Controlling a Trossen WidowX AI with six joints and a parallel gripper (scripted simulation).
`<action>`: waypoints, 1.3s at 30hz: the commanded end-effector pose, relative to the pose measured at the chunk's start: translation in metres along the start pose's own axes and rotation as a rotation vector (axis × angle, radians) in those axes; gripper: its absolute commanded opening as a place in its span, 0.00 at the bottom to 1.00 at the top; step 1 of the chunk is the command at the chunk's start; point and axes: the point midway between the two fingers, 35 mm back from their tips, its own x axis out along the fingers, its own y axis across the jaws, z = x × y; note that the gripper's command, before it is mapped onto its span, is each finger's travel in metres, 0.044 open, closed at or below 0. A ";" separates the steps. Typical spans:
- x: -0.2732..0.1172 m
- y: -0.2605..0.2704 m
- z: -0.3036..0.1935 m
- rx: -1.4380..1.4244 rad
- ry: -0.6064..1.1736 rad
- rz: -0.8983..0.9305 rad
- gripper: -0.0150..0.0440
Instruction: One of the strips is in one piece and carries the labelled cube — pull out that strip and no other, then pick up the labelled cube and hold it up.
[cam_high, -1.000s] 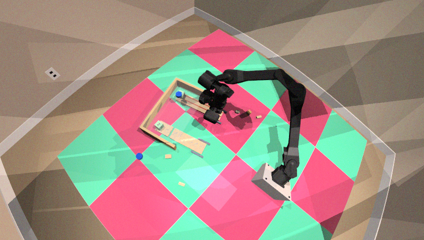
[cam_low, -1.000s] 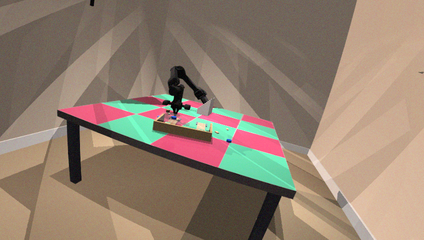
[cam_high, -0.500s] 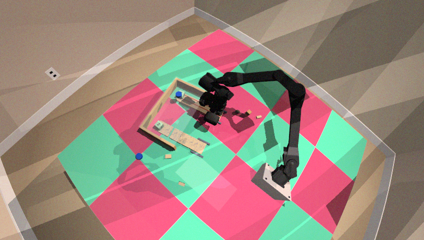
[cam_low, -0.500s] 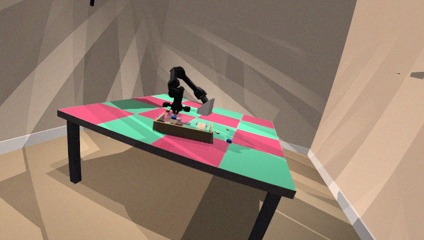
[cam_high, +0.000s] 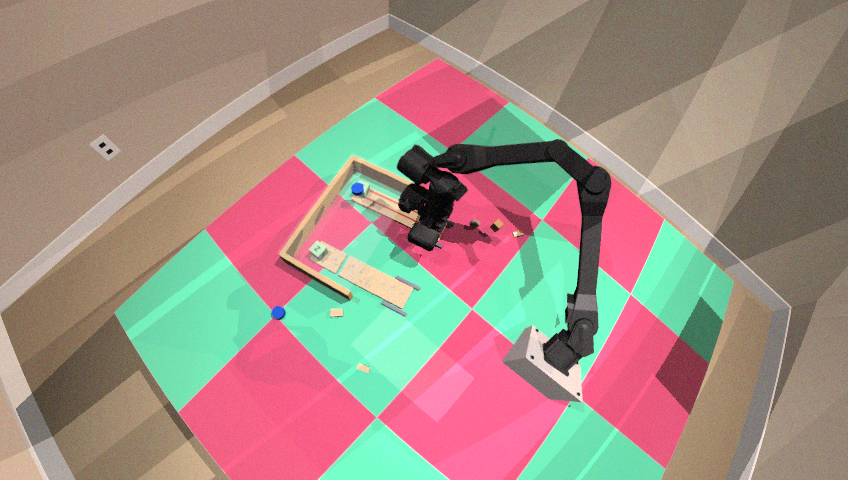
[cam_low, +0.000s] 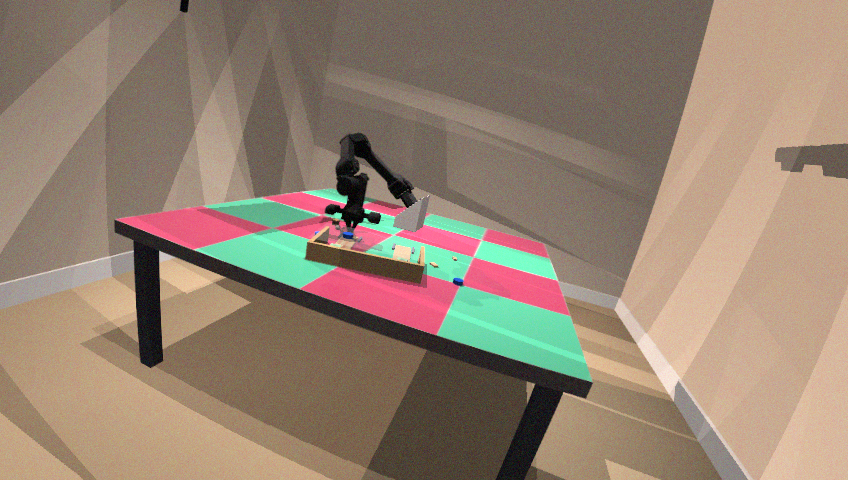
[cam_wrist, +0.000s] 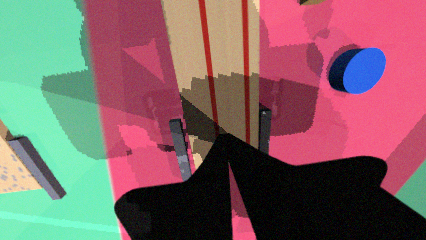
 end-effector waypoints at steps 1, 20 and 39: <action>0.001 0.000 0.000 -0.002 0.000 -0.001 0.25; 0.003 0.000 0.000 -0.002 0.000 -0.002 0.25; 0.004 0.000 -0.005 -0.002 0.000 -0.002 0.25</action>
